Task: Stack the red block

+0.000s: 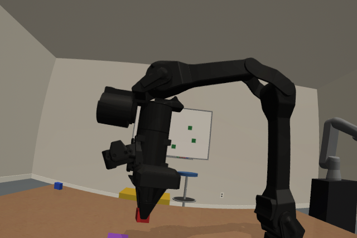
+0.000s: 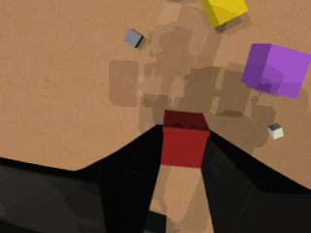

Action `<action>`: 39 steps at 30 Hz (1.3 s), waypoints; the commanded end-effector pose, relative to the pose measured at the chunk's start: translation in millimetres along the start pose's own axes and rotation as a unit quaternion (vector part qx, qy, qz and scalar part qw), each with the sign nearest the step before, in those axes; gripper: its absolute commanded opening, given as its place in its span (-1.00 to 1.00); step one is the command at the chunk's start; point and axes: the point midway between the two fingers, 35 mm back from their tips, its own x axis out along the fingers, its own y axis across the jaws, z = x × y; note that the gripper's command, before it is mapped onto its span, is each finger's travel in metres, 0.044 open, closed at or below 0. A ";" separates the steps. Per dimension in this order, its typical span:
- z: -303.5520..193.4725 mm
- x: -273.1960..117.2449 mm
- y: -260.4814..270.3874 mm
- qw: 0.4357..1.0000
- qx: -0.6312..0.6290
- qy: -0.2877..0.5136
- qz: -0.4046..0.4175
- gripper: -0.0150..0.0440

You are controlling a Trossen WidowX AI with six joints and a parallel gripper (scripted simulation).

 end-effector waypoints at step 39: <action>112.8 55.4 17.4 1.000 0.004 0.004 0.000 -0.49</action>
